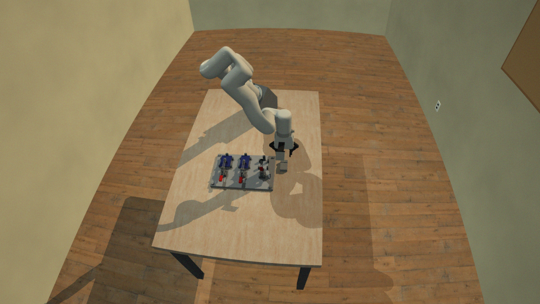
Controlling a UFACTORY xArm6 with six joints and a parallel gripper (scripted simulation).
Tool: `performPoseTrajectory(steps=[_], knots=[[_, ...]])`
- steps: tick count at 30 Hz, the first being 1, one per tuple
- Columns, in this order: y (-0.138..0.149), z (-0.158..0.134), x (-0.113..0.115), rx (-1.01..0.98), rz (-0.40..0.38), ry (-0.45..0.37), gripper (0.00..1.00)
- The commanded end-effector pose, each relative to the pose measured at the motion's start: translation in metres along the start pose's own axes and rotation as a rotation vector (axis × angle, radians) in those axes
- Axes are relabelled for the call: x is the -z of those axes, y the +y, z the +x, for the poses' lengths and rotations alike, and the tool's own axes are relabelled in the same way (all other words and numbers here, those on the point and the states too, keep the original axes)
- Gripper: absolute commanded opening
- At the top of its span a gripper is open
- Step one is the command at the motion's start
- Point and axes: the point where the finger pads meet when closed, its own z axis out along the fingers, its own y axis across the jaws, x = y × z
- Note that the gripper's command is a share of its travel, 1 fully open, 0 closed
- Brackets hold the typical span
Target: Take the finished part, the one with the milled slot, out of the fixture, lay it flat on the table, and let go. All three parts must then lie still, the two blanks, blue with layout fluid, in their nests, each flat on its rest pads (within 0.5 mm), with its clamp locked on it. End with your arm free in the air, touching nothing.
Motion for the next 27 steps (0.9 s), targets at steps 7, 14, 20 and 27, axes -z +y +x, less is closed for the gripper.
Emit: performPoseTrajectory(steps=[7, 14, 20, 27], knots=[[-0.001, 0.001, 0.003, -0.001, 0.002, 0.002, 0.69], [-0.001, 0.001, 0.016, -0.001, 0.002, 0.002, 0.69], [-0.001, 0.001, 0.027, -0.001, 0.002, 0.002, 0.69], [-0.001, 0.001, 0.053, -0.001, 0.002, 0.002, 0.69]])
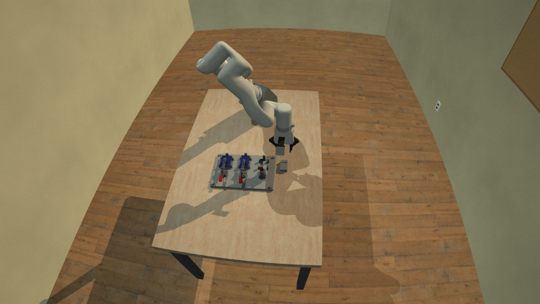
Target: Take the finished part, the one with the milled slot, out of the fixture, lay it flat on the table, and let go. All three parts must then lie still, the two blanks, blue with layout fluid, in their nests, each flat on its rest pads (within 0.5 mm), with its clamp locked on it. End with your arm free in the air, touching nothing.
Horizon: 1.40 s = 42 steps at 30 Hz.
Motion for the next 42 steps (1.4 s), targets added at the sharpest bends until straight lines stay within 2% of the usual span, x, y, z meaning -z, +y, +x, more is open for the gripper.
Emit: performPoseTrajectory(steps=[1, 5, 16, 42], knots=[[0.0, 0.001, 0.019, -0.001, 0.001, 0.002, 0.69], [0.0, 0.001, 0.034, -0.001, 0.001, 0.002, 0.69], [0.0, 0.001, 0.054, -0.001, 0.001, 0.002, 0.69], [0.0, 0.001, 0.056, -0.001, 0.001, 0.002, 0.69]])
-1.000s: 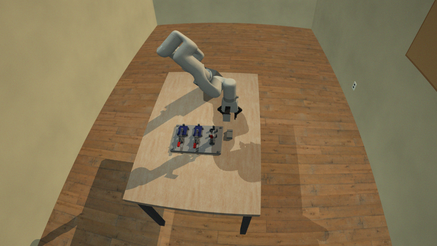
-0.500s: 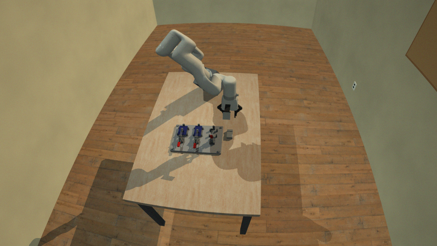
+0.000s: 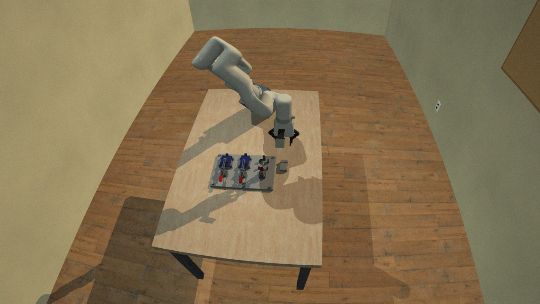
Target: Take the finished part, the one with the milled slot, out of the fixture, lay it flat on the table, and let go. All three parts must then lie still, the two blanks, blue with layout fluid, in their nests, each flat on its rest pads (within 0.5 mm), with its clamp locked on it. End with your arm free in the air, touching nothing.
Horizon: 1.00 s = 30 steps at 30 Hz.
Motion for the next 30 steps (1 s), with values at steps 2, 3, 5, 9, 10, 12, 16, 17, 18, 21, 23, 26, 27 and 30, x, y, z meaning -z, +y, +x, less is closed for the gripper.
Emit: performPoseTrajectory(steps=[2, 3, 5, 9, 10, 12, 16, 17, 18, 21, 23, 26, 27, 30], knots=[[-0.0007, 0.001, 0.001, -0.001, 0.003, 0.002, 0.69], [-0.0007, 0.001, 0.001, -0.001, 0.002, 0.002, 0.69], [-0.0007, 0.001, 0.001, -0.001, 0.002, 0.002, 0.69], [-0.0007, 0.001, 0.0009, -0.001, 0.002, 0.002, 0.69], [-0.0007, 0.001, 0.0009, -0.001, 0.002, 0.002, 0.69], [-0.0007, 0.001, 0.0009, -0.001, 0.002, 0.002, 0.69], [-0.0007, 0.001, 0.0009, -0.001, 0.002, 0.002, 0.69], [-0.0007, 0.001, 0.0009, -0.001, 0.002, 0.002, 0.69], [-0.0007, 0.001, 0.0009, -0.001, 0.002, 0.002, 0.69], [-0.0007, 0.001, 0.0009, -0.001, 0.002, 0.002, 0.69], [-0.0007, 0.001, 0.0009, -0.001, 0.002, 0.002, 0.69], [-0.0007, 0.001, 0.0009, -0.001, 0.002, 0.002, 0.69], [-0.0007, 0.0009, 0.0009, -0.001, 0.002, 0.002, 0.69], [-0.0007, 0.0009, 0.0009, -0.001, 0.002, 0.002, 0.69]])
